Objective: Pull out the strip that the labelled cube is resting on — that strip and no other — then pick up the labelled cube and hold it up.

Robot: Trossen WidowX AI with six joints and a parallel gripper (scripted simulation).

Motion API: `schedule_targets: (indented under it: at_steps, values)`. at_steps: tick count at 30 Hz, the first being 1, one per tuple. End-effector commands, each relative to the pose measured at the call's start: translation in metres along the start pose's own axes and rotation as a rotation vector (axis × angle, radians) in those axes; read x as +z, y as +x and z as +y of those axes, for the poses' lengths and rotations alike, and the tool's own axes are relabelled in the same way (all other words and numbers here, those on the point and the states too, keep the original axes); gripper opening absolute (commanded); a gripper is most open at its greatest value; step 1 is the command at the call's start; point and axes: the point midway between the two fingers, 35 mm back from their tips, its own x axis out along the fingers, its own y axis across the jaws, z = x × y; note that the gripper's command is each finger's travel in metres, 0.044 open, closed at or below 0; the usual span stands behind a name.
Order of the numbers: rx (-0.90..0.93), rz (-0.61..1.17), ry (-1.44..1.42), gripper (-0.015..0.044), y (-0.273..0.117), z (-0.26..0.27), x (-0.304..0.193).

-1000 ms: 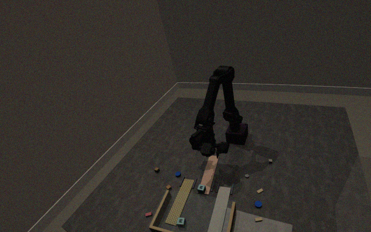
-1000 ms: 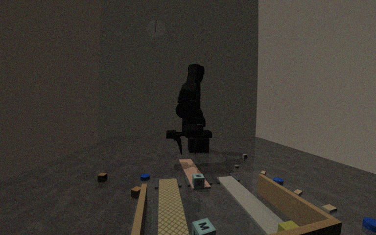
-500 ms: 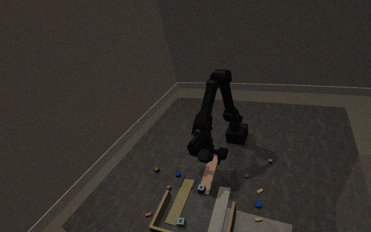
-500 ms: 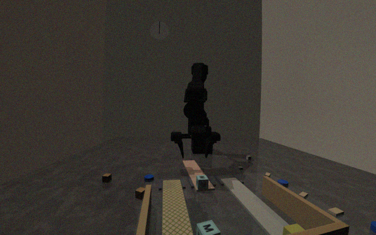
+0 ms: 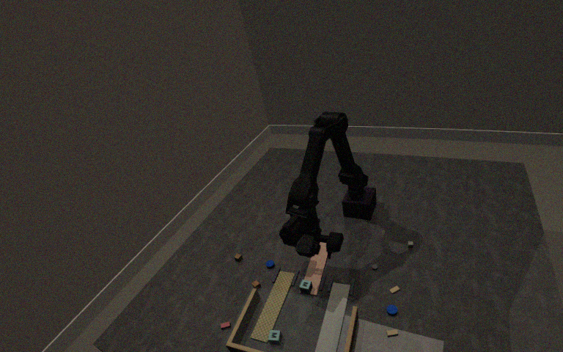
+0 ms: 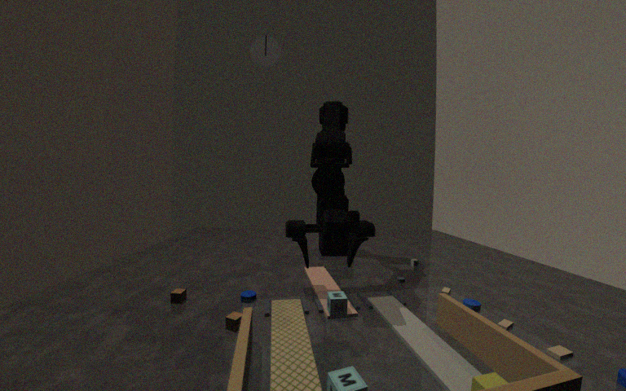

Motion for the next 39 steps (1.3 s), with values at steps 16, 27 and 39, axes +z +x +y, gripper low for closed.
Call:
schedule_targets:
  at_steps: [16,27,39]
  values:
    - [-0.005,-0.01,0.004,0.044,-0.009,-0.001,0.058]
    - [-0.005,-0.012,0.004,0.044,-0.015,-0.003,0.089]
    - [-0.005,-0.013,0.004,0.0309,-0.013,-0.004,0.105]
